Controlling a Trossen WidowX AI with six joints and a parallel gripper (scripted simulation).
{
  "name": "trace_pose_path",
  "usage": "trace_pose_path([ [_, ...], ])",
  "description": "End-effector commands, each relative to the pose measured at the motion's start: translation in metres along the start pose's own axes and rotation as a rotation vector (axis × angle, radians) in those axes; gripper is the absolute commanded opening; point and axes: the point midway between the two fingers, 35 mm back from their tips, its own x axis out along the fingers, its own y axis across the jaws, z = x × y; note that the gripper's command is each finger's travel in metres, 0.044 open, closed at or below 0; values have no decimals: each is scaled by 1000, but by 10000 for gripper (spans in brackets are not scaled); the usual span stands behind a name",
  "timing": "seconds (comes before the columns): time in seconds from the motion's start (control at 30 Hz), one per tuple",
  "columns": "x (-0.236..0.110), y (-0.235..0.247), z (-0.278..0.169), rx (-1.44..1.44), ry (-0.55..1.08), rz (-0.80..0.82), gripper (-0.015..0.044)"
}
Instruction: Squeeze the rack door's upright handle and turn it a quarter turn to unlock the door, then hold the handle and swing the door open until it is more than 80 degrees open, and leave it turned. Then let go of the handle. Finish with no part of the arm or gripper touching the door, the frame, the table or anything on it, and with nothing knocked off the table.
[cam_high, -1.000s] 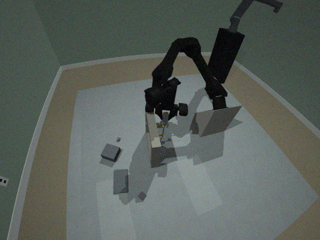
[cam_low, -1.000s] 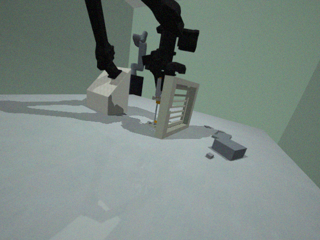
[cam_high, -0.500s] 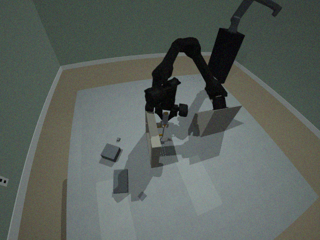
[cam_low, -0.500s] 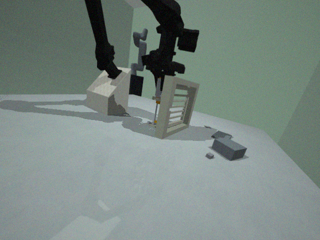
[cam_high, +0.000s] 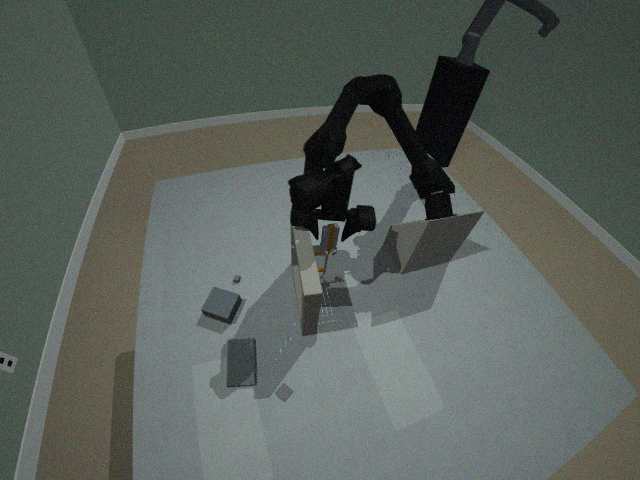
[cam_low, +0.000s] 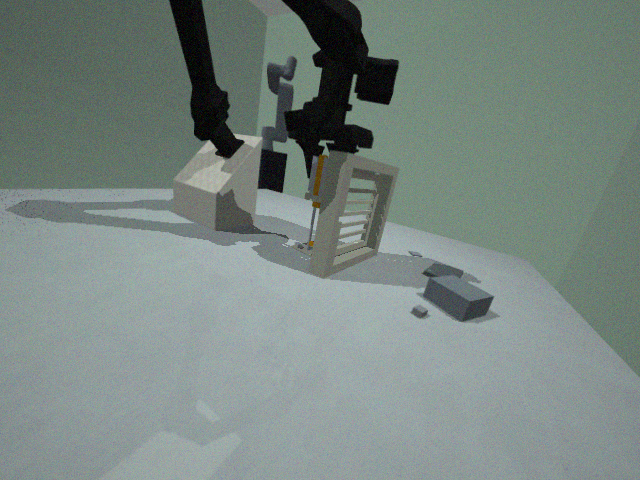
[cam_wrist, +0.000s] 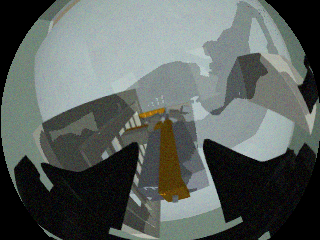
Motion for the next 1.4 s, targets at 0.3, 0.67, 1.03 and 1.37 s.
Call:
trace_pose_path([
  [0.3, 0, 1, 0, -628, 0, 3, 295],
  [0.67, 0, 1, 0, -1173, -1, 3, 295],
  [1.03, 0, 1, 0, -1718, -2, 3, 295],
  [1.37, 0, 1, 0, -2213, -3, 3, 295],
])
